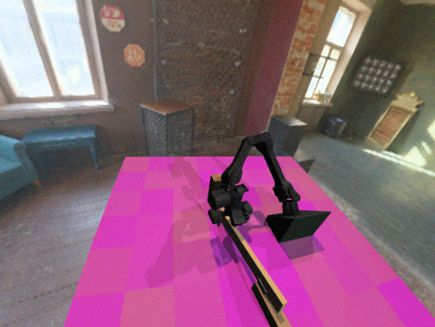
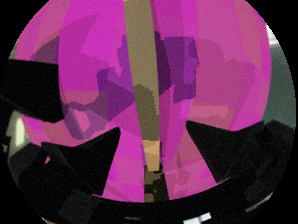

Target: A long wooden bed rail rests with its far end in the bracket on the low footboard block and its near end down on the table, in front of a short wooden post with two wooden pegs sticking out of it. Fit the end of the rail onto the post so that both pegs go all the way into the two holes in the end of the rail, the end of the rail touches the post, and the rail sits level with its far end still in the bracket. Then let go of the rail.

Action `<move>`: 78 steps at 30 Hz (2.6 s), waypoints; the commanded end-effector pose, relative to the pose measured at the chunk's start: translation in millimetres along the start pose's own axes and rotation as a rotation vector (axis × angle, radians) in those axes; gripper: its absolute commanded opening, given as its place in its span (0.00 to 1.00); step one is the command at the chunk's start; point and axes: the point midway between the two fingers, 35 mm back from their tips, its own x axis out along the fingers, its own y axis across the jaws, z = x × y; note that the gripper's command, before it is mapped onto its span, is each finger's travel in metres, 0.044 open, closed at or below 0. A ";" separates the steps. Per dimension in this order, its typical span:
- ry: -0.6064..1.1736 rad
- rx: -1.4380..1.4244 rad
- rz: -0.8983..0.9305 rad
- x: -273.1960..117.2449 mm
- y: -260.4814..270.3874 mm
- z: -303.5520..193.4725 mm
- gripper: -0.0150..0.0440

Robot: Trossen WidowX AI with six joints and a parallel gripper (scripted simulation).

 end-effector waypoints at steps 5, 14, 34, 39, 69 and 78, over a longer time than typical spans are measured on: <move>0.007 -0.011 0.006 14.1 3.3 0.5 1.00; 0.010 -0.011 0.007 26.8 5.0 -0.2 1.00; 0.010 -0.011 0.007 27.0 5.0 -0.2 0.32; 0.010 -0.011 0.007 27.0 5.0 -0.2 0.25; 0.010 -0.011 0.007 16.7 3.4 0.3 0.25; 0.009 -0.011 0.007 12.2 2.2 0.3 0.25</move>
